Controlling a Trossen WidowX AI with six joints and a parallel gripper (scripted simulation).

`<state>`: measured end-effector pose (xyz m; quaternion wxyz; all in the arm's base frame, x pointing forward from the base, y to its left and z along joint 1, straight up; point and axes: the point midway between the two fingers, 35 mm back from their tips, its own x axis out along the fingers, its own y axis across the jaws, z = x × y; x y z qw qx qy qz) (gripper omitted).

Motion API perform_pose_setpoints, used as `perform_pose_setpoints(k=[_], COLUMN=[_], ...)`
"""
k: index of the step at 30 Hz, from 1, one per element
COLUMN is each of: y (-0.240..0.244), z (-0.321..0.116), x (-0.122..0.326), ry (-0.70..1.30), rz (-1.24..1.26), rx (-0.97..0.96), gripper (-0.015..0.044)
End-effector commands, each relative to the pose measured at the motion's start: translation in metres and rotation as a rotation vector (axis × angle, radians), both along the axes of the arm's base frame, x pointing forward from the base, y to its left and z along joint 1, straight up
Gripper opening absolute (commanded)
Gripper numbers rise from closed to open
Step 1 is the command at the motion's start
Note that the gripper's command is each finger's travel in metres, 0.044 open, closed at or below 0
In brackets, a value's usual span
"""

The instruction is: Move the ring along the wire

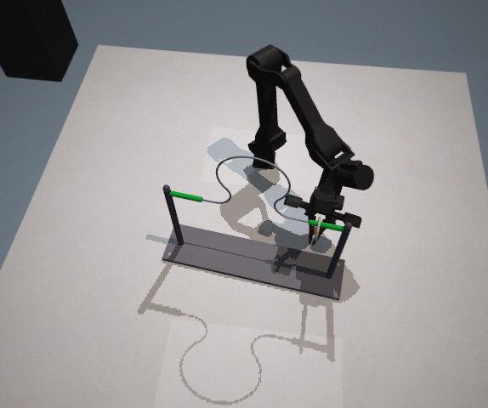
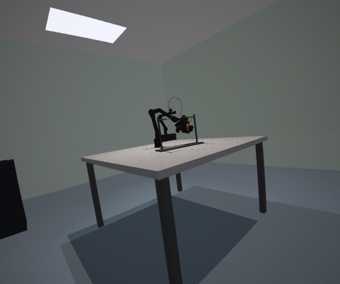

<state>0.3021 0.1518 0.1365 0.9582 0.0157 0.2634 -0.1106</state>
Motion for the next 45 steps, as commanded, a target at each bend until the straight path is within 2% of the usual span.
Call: perform_pose_setpoints(k=[1,9,21,34,45], y=[0.0,0.0,0.001,0.01,0.01], z=[-0.001,-0.001,0.001,0.024,0.024], x=[0.0,0.0,-0.002,-0.042,-0.042], ry=[0.0,0.0,0.001,0.004,0.004], rz=[-0.003,-0.003,0.0,-0.003,-0.003], rx=[0.001,0.001,0.0,0.003,0.003], gripper=[-0.015,-0.015,0.016,0.016,0.016])
